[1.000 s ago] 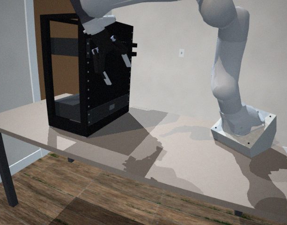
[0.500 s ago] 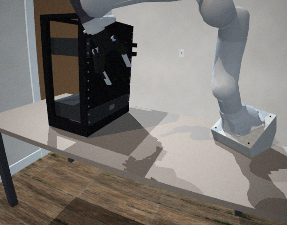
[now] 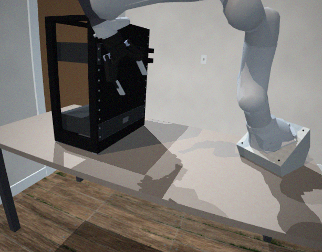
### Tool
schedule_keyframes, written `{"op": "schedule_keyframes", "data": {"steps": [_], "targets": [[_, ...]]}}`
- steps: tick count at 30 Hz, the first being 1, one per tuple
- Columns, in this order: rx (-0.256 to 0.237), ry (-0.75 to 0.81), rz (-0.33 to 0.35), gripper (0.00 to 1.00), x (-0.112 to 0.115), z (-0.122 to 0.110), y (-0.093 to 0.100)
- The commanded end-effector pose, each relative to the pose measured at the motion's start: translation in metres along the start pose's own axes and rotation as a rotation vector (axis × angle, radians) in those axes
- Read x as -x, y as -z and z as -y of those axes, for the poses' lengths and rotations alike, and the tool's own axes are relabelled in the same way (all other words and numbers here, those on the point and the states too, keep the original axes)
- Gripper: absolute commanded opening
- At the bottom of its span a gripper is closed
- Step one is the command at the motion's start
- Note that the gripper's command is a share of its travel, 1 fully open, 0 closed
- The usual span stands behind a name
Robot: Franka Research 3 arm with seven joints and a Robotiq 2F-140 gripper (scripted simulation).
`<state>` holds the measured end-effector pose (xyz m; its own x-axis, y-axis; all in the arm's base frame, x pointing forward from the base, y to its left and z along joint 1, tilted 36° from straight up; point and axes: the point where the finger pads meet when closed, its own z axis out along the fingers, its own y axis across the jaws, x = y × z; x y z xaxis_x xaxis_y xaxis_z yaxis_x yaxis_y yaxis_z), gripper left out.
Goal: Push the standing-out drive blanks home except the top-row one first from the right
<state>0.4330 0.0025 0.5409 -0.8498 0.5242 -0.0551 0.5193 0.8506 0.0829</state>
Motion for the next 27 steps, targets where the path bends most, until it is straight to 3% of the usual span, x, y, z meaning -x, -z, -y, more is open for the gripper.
{"op": "schedule_keyframes", "data": {"steps": [1,14,18,24,27], "targets": [[0.0,0.0,0.0,1.0,0.0,0.0,0.0],[0.0,0.0,0.0,1.0,-0.008,0.002,-0.002],[0.0,-0.001,0.0,1.0,-0.034,0.009,-0.011],[0.0,-0.001,0.0,1.0,-0.1,0.025,-0.03],[0.0,-0.001,0.0,1.0,-0.11,0.027,-0.034]]}}
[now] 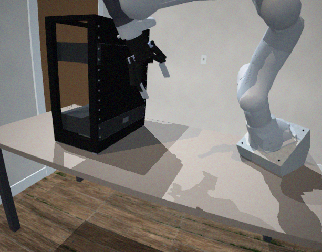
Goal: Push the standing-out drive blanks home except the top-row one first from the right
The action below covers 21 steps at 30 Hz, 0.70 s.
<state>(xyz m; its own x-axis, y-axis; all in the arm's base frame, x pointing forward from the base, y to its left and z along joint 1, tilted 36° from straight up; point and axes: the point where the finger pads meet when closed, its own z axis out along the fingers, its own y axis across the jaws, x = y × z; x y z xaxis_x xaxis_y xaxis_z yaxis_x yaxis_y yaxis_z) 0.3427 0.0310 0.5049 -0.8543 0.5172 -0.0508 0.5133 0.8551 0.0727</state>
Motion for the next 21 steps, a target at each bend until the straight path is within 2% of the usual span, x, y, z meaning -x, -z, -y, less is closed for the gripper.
{"op": "schedule_keyframes", "data": {"steps": [1,3,6,21], "targets": [[0.01,-0.009,0.005,1.0,-0.026,0.003,-0.007],[0.01,-0.009,0.005,1.0,-0.04,0.006,-0.012],[0.01,-0.009,0.005,1.0,-0.049,0.009,-0.015],[0.013,-0.01,0.005,1.0,-0.049,0.009,-0.015]]}}
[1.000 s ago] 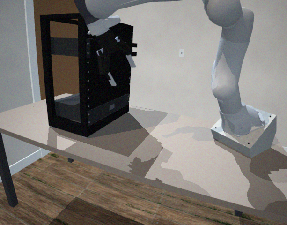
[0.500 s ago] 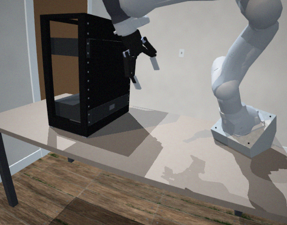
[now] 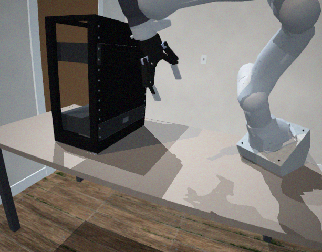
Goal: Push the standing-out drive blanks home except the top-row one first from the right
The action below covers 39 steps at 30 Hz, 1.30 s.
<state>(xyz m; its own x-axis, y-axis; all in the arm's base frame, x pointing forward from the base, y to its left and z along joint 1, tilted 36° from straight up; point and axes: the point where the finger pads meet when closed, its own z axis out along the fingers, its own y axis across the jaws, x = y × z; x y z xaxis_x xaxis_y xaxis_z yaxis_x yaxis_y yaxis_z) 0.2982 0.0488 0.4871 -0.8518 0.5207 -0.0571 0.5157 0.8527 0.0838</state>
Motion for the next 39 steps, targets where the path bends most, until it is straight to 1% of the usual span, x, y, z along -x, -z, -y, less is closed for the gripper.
{"op": "schedule_keyframes", "data": {"steps": [1,12,19,27,29,39], "targets": [[0.003,-0.007,-0.001,1.0,-0.001,-0.001,0.0],[0.021,-0.012,-0.001,1.0,-0.001,-0.003,0.001],[0.05,-0.021,0.0,1.0,0.0,-0.006,0.003],[0.102,-0.038,0.002,1.0,0.001,-0.012,0.007],[0.102,-0.038,0.002,1.0,0.001,-0.012,0.007],[0.2,-0.072,0.005,1.0,0.003,-0.023,0.017]]}}
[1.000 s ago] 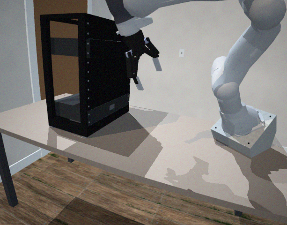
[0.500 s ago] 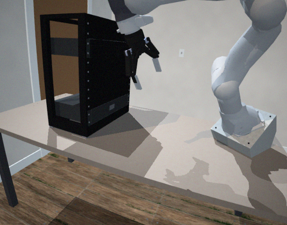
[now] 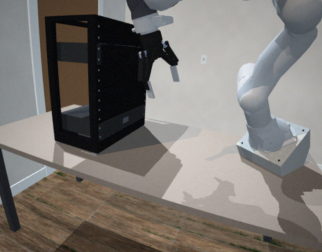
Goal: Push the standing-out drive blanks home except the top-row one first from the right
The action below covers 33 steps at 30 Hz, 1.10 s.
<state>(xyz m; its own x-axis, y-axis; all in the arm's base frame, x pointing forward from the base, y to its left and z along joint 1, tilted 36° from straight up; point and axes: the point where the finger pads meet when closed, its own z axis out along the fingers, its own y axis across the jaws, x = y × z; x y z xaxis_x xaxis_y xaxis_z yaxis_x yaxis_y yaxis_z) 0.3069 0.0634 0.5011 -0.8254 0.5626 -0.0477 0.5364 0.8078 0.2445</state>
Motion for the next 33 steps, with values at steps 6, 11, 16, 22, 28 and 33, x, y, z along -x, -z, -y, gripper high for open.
{"op": "schedule_keyframes", "data": {"steps": [6,11,16,22,28,33], "targets": [[0.103,-0.043,0.008,1.0,0.004,-0.014,0.01],[0.162,-0.063,0.008,1.0,0.005,-0.021,0.016],[0.245,-0.093,0.008,1.0,0.008,-0.03,0.027],[0.358,-0.136,0.005,1.0,0.011,-0.04,0.043],[0.442,-0.168,0.002,1.0,0.015,-0.047,0.057],[0.555,-0.213,-0.006,1.0,0.019,-0.054,0.078]]}}
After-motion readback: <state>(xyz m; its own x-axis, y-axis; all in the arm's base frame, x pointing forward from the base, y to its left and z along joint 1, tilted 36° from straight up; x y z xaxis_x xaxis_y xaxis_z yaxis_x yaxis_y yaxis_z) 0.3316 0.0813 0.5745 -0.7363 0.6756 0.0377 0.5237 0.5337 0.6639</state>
